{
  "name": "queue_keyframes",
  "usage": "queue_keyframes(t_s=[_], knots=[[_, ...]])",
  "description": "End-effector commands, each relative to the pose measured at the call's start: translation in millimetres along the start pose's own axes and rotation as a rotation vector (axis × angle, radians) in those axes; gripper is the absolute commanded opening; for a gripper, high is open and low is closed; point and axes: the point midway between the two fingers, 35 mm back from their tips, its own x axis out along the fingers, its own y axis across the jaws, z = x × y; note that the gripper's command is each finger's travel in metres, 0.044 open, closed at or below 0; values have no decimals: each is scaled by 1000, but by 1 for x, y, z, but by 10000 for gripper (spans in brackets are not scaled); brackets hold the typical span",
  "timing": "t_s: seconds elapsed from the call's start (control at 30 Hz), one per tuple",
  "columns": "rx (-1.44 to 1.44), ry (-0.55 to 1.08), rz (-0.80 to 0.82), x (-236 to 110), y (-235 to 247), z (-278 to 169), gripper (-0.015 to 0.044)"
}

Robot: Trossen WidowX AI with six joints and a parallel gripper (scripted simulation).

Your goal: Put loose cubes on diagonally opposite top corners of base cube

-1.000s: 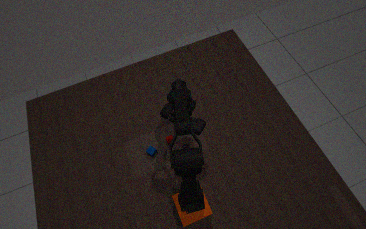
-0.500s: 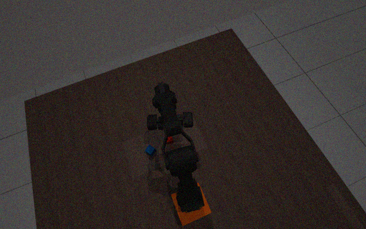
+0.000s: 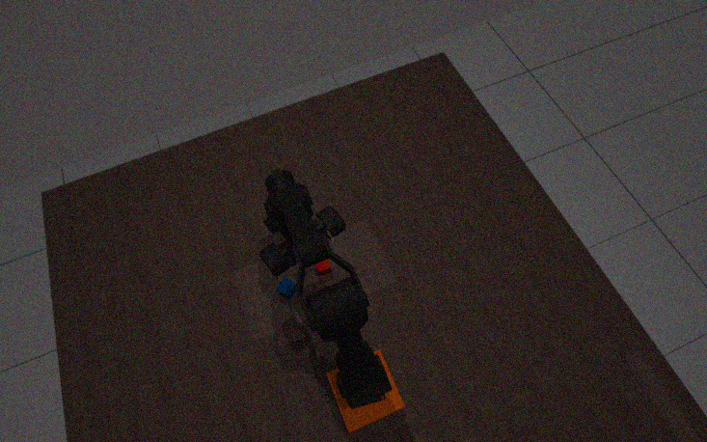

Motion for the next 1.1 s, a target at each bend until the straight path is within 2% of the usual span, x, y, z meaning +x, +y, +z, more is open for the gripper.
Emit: queue_keyframes(t_s=[0.0, 0.83, 1.07], knots=[[-126, 10, 7, 5, 12, -1, 105], [-1089, 2, 19, 20, 93, 1, 105], [-1151, 1, 19, 19, 100, 1, 105]])
